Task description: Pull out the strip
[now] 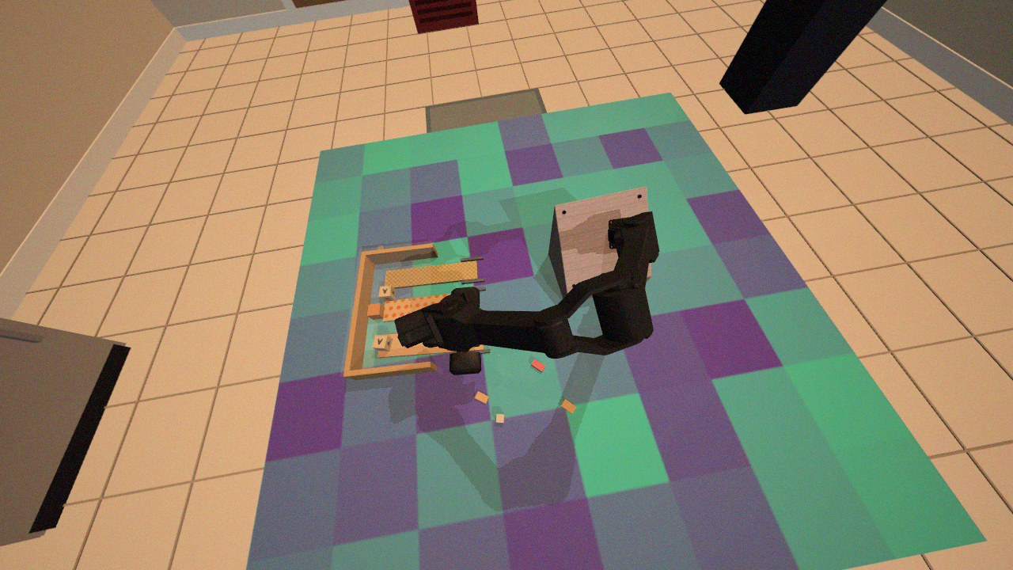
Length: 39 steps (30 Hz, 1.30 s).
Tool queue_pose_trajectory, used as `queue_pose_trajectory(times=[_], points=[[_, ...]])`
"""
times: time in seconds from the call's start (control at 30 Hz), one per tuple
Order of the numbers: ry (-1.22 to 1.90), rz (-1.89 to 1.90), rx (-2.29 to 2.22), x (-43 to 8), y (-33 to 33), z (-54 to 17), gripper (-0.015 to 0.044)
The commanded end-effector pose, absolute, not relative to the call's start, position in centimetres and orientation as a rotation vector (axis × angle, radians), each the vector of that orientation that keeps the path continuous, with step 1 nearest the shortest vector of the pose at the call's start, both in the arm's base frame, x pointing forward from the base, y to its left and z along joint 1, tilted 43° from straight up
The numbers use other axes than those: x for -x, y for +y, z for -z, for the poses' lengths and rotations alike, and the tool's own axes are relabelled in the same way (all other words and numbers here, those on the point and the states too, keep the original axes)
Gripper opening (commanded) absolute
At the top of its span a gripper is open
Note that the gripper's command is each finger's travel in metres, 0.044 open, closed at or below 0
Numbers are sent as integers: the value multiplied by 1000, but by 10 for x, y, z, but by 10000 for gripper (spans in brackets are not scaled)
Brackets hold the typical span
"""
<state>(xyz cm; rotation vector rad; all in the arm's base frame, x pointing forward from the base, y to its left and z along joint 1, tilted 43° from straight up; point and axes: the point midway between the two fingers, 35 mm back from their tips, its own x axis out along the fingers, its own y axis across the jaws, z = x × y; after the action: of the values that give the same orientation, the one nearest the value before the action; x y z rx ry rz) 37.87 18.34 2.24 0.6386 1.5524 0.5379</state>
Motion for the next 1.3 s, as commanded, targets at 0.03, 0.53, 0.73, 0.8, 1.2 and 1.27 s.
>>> queue_pose_trajectory(times=[0.03, 0.53, 0.73, 0.8, 1.2, 1.27], points=[[1551, -534, -639, -379, 185, -21, 0], [1551, -534, -639, -362, 185, -22, 0], [1552, -534, -639, -352, 185, -22, 0], [1552, -534, -639, -349, 186, -22, 0], [1553, -534, -640, -331, 186, -22, 0], [1553, -534, -640, -328, 186, -22, 0]])
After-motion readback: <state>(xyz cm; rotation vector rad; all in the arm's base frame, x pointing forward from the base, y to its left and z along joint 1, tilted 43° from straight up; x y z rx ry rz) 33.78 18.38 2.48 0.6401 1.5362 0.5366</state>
